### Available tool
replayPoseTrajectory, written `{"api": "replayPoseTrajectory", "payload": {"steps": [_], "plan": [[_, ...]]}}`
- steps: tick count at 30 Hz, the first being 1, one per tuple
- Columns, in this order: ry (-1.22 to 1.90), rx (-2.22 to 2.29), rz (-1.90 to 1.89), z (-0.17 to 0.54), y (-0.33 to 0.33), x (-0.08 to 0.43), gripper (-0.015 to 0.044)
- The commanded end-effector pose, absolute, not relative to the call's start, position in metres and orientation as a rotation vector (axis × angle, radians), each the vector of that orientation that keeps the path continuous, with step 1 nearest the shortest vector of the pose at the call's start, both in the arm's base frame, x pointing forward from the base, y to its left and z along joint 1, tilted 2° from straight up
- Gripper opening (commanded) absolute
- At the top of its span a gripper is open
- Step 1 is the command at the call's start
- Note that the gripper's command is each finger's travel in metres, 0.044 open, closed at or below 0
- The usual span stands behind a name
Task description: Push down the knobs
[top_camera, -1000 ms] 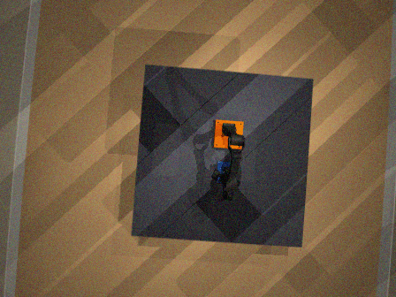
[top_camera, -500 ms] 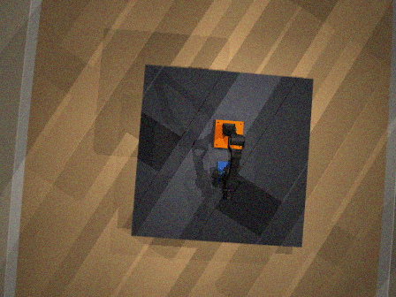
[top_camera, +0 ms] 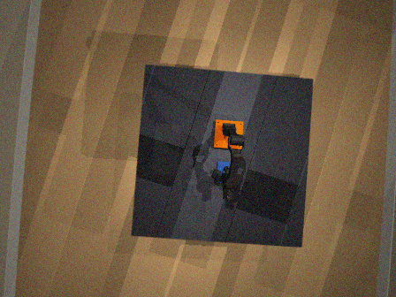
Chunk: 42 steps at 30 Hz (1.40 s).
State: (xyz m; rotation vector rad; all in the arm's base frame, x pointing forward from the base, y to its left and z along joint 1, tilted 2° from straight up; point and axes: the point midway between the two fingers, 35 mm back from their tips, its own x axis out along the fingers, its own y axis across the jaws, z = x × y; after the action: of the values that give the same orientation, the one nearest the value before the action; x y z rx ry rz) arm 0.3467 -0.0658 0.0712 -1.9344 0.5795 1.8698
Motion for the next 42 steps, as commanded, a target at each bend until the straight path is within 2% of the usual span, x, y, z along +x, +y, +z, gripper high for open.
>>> {"api": "replayPoseTrajectory", "payload": {"steps": [1,42], "plan": [[0.584,-1.930,1.883,0.0628,-0.0670,0.3468,0.0000],[0.584,-1.930,1.883,0.0568,-0.0671,0.3469,0.0000]]}}
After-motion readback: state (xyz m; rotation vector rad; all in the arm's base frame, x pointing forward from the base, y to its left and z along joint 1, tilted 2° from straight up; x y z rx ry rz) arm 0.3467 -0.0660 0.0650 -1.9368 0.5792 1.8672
